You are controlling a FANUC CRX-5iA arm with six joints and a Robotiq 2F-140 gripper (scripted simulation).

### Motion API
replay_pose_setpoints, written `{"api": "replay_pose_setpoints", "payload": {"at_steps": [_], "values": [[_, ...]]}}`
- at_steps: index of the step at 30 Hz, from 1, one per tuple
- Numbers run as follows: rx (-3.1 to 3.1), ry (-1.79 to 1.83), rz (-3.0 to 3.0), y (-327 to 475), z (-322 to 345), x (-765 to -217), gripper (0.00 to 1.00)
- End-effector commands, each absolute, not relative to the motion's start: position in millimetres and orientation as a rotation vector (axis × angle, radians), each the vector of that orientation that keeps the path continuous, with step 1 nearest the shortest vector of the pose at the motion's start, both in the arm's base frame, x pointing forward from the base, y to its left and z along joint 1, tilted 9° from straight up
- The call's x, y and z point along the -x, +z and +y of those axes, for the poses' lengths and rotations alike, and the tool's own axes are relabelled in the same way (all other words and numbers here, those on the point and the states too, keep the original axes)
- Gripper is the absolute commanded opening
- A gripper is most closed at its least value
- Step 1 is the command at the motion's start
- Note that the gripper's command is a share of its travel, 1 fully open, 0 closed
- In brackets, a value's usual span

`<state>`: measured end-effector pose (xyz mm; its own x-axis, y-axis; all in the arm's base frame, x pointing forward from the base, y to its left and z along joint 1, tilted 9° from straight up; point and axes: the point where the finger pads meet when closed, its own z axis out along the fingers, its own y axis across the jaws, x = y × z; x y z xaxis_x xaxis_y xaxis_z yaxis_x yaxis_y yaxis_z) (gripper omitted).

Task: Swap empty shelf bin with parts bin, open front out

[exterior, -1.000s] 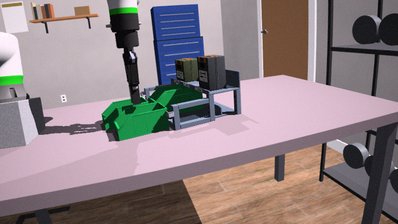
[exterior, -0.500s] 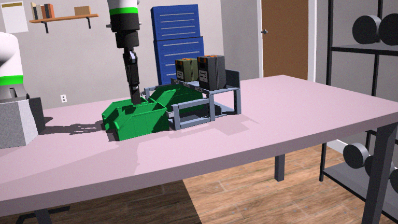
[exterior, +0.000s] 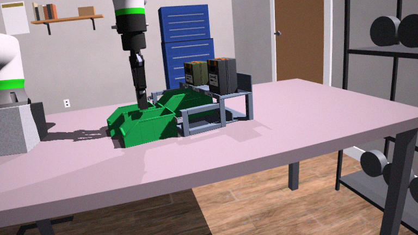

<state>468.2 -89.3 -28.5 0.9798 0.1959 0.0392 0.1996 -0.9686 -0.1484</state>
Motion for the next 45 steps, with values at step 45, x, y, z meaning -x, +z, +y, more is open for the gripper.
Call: {"api": "replay_pose_setpoints", "payload": {"at_steps": [45], "values": [[2.975,-0.039,-0.299,-68.3,-83.4,-469.2,0.24]]}}
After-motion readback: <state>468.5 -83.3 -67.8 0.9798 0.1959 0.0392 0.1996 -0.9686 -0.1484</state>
